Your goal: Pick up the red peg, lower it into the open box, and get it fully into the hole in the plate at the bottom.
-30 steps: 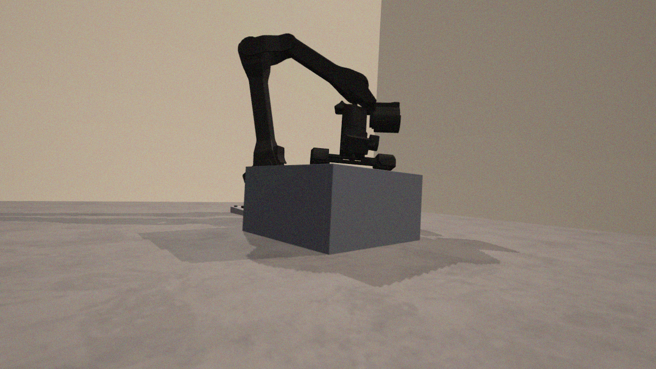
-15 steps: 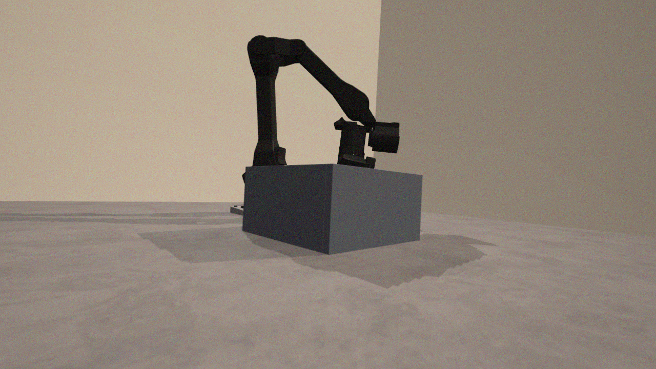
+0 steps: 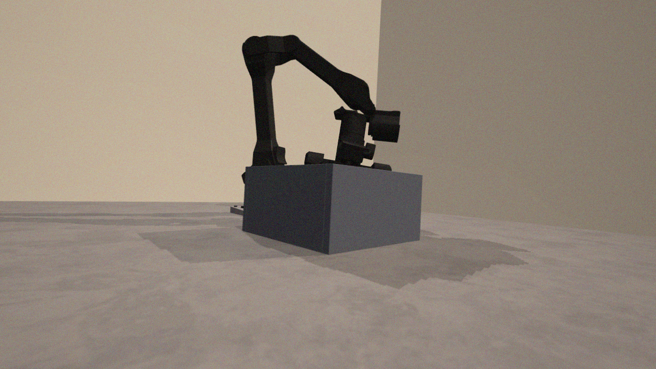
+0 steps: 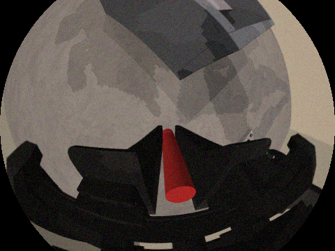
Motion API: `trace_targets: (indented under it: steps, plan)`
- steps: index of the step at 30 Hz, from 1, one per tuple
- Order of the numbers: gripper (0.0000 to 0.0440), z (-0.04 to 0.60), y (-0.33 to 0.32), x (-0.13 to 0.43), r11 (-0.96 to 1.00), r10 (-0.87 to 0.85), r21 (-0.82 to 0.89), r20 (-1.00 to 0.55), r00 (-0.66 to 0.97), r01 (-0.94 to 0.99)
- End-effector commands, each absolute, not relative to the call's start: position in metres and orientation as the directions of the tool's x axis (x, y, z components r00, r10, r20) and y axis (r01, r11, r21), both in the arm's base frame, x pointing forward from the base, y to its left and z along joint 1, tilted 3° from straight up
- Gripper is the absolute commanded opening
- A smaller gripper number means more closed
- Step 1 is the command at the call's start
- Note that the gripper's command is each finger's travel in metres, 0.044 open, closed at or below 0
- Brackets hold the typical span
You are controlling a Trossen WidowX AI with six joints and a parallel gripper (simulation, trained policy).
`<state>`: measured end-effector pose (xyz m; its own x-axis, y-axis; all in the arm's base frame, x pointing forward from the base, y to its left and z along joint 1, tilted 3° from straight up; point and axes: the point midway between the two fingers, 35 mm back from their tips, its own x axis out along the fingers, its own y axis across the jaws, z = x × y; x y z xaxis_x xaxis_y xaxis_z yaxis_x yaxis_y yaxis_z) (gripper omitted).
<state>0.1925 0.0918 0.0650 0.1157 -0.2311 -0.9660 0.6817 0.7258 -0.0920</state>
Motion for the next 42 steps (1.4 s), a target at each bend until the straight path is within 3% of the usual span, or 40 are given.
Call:
trace_targets:
  steps: [1,20,42]
  plan:
    - [0.0000,0.082,0.088,0.199,0.729,-0.239,-0.073,-0.959,0.153,0.681]
    - [0.0000,0.158,0.039,0.241,0.609,-0.308,0.041,-0.908,0.284,0.792]
    - [0.0001,0.150,-0.040,0.294,0.531,-0.363,0.044,-0.890,0.274,0.846]
